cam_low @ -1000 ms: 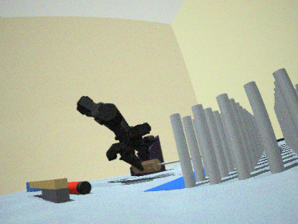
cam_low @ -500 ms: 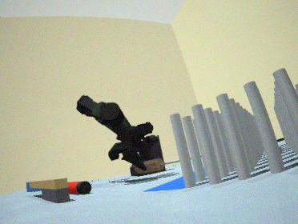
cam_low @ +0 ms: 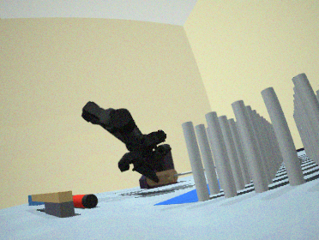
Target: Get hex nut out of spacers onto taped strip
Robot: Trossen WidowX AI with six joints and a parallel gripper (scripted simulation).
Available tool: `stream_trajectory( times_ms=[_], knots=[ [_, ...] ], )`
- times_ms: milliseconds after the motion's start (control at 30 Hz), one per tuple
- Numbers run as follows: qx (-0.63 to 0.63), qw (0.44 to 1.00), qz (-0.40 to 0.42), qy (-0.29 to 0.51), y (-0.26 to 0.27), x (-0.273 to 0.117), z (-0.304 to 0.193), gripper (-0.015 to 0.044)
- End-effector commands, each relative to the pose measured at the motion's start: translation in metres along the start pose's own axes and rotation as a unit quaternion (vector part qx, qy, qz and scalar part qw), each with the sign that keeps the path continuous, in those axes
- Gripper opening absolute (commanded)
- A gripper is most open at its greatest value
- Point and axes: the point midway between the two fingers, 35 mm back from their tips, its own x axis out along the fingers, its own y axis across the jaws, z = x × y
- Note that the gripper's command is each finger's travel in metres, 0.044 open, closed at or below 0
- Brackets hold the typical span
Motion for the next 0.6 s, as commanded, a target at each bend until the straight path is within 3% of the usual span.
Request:
stream_trajectory(
  times_ms=[0,567],
  knots=[
    [0.003,1.000,-0.003,-0.002,-0.0016,0.0003,0.0038,0.0000],
    [0.003,1.000,-0.003,-0.003,-0.0020,0.0047,0.0135,0.0000]
  ],
)
